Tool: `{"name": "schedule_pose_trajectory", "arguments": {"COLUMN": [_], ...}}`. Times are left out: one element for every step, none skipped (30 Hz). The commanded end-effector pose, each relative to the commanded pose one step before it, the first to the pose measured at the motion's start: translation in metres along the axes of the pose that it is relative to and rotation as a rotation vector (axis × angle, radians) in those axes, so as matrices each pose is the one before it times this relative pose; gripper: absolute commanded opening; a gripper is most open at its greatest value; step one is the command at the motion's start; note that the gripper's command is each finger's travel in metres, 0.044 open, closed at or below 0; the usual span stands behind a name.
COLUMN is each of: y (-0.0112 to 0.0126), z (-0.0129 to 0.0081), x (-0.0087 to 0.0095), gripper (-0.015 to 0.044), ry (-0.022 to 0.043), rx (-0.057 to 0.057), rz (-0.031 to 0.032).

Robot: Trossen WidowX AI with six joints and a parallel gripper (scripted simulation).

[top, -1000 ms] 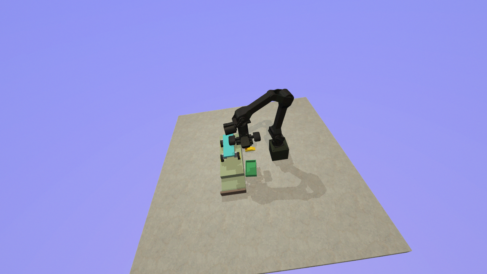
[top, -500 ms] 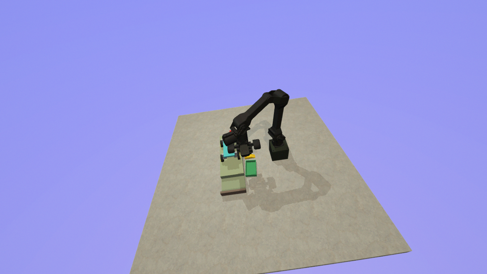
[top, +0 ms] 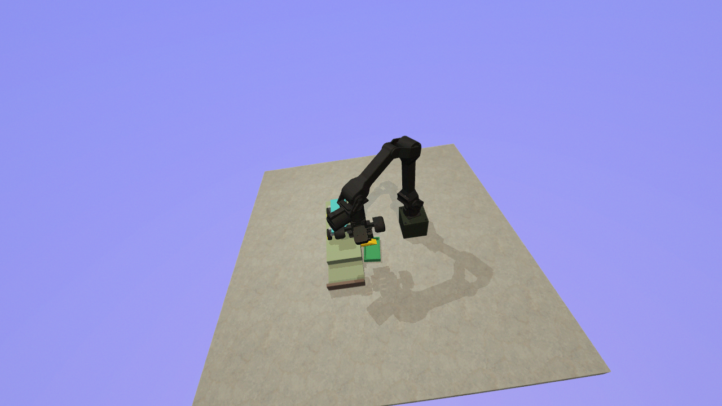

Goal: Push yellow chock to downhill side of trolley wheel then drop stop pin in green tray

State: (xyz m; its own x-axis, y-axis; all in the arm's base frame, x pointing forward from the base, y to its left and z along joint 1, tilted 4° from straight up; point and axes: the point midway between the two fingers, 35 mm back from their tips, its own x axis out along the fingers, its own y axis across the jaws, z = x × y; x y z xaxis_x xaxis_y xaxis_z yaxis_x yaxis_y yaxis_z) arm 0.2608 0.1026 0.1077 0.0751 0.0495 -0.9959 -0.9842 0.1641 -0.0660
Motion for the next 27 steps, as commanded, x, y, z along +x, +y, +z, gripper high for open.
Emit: {"name": "schedule_pose_trajectory", "arguments": {"y": [-0.00264,-0.00006,-0.00005,-0.00006,-0.00006,-0.00007,-0.00006,-0.00006,-0.00007,-0.00007,-0.00006,-0.00006,-0.00007,-0.00007,-0.00006,-0.00006,-0.00007,-0.00007,-0.00006,-0.00006,-0.00007,-0.00007,-0.00006,-0.00006,-0.00007,-0.00007,-0.00007], "z": [0.00337,0.00011,0.0001,0.0001,0.0001,0.0001,0.0001,0.0001,0.00009,0.00009,0.00009,0.00009,0.00009,0.00008,0.00008,0.00008,0.00008,0.00008,0.00008,0.00008,0.00007,0.00007,0.00007,0.00007,0.00007,0.00007,0.00006], "x": [-0.00124,0.0,0.0,0.0,0.0,0.0,0.0,0.0,0.0,0.0,0.0,0.0,0.0,0.0,0.00001,0.0,0.0,0.0,0.00001,0.0,0.0,0.0,0.0,0.0,0.0,0.0,0.0], "gripper": [0.0,0.0,0.0,0.0,0.0,0.0,0.0,0.0,0.0,0.0,0.0,0.0,0.0,0.0,0.0,0.0,0.0,0.0,0.0,0.0,0.0,0.0,0.0,0.0,0.0,0.0,0.0], "ry": [0.00751,0.00219,0.00224,0.0022,0.00214,0.00209,0.00218,0.00213,0.00208,0.00202,0.00208,0.00203,0.00197,0.00192,0.00199,0.00194,0.00189,0.00183,0.00192,0.00187,0.00181,0.00176,0.00179,0.00174,0.00168,0.00163,0.00157], "rx": [-0.0873,-0.0346,-0.0351,-0.0351,-0.0351,-0.0352,-0.0356,-0.0357,-0.0357,-0.0357,-0.0353,-0.0354,-0.0353,-0.0354,-0.0352,-0.0353,-0.0352,-0.0353,-0.0352,-0.0353,-0.0352,-0.0353,-0.0349,-0.035,-0.0349,-0.035,-0.0349], "rz": [-0.00196,0.00168,0.00142,0.0015,0.00157,0.00164,0.00151,0.00158,0.00165,0.00172,0.00154,0.0016,0.00167,0.00173,0.00155,0.00162,0.00167,0.00174,0.00157,0.00164,0.00169,0.00175,0.00163,0.00169,0.00174,0.0018,0.00184]}}
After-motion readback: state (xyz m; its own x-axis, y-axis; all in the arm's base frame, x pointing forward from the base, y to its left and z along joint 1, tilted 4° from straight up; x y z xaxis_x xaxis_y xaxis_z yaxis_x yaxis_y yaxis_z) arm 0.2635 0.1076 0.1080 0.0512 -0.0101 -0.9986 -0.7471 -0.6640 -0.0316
